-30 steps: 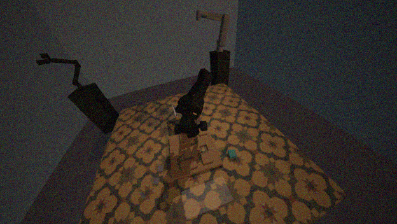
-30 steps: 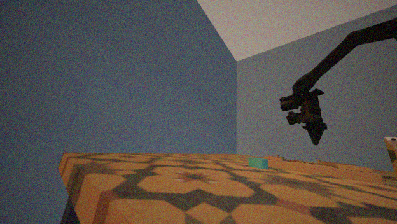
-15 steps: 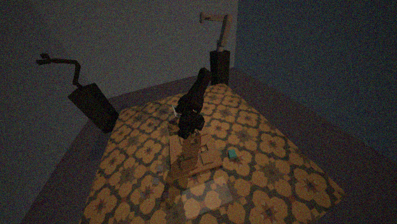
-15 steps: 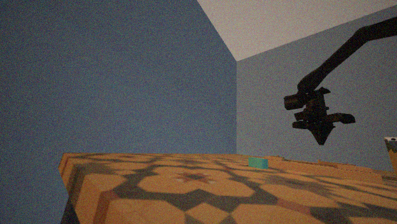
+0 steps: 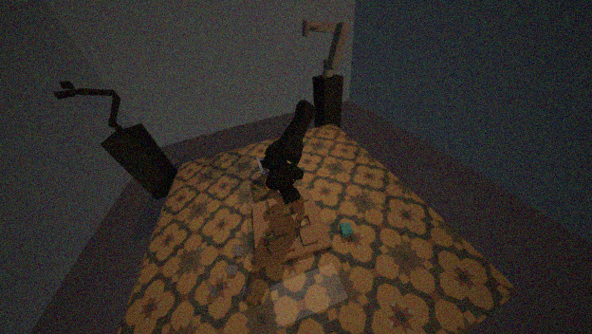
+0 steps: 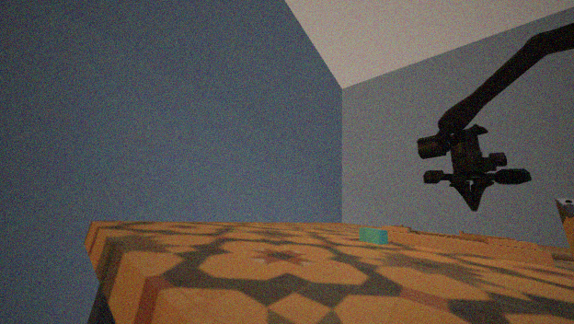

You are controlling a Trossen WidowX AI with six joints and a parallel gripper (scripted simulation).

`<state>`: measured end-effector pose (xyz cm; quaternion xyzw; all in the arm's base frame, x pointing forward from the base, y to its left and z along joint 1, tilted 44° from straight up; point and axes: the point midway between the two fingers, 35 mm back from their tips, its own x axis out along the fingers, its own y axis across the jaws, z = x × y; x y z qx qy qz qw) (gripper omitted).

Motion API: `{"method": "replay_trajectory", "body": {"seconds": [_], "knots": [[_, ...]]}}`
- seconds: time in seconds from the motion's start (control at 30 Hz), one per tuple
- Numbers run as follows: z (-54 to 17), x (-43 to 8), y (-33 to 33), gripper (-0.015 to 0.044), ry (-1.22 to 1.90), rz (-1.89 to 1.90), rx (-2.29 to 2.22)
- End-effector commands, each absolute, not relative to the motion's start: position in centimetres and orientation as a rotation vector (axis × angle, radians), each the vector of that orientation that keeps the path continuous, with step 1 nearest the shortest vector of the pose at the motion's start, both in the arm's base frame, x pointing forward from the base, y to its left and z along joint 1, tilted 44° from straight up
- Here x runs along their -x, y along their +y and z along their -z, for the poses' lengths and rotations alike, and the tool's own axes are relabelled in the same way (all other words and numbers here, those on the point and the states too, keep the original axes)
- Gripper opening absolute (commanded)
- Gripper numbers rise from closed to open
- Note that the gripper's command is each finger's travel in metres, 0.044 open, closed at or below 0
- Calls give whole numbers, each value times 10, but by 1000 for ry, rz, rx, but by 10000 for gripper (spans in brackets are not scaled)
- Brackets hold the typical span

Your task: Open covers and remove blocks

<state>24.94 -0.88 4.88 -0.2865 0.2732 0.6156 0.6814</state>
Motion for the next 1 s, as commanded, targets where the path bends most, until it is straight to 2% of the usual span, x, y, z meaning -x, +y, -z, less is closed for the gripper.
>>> {"method": "replay_trajectory", "body": {"seconds": [0.0, 0.6, 0.97], "knots": [[-42, -224, 0, 0, 14, -1645, 1274], [-40, -223, 2, 0, -48, -1659, 1331], [-8, -227, 33, 0, -50, -1658, 1330]]}}
